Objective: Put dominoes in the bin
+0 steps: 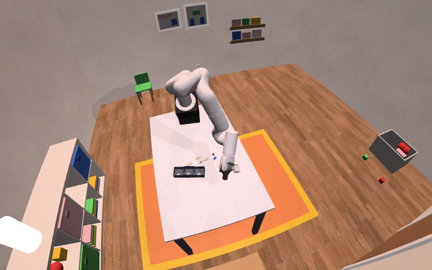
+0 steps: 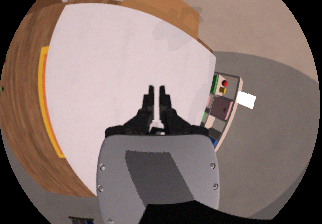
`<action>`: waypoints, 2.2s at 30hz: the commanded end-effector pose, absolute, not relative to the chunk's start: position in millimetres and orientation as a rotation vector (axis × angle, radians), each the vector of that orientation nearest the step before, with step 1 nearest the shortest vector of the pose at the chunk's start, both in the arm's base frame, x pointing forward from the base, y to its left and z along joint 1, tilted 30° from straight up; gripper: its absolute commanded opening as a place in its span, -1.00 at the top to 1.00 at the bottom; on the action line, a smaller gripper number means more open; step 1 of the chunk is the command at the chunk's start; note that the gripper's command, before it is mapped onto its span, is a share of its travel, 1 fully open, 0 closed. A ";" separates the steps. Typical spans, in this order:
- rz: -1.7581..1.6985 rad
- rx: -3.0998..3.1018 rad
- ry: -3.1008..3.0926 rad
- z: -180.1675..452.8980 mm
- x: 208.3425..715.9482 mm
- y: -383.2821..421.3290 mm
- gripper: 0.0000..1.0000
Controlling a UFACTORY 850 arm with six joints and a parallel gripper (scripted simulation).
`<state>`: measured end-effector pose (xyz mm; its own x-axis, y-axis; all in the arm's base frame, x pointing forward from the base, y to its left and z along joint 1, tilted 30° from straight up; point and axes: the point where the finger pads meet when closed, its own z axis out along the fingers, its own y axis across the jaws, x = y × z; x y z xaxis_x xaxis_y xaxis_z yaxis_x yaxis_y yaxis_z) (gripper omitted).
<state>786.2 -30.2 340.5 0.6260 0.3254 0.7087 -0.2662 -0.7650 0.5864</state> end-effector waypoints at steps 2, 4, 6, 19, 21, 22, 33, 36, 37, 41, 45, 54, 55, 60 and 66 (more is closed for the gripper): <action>1.131 2.253 0.040 332.4 765.8 -41.4 0.85; 1.128 2.273 0.037 325.7 751.8 -47.6 0.85; 1.128 2.273 0.037 323.9 748.1 -49.2 0.85; 1.087 2.425 -0.003 297.2 689.9 -66.6 0.85; 1.087 2.425 -0.003 297.1 689.9 -66.7 0.85; 1.066 2.476 -0.021 293.8 682.3 -68.1 0.85; 1.013 2.583 -0.066 269.5 626.1 -76.8 0.85; 1.013 2.583 -0.066 267.2 620.6 -77.5 0.85; 1.013 2.583 -0.066 267.2 620.6 -77.5 0.85; 0.963 2.662 -0.106 254.6 589.8 -79.6 0.85; 0.963 2.662 -0.106 251.4 582.2 -80.2 0.85; 0.904 2.739 -0.153 235.3 541.5 -81.0 0.85; 0.865 2.782 -0.184 232.3 533.7 -80.8 0.85; 0.835 2.814 -0.207 219.1 498.8 -79.8 0.85; 0.757 2.885 -0.266 210.5 475.3 -78.1 0.85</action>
<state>499.8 -79.2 217.7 0.8378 -0.0859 0.5392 -0.1917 -0.9710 0.1432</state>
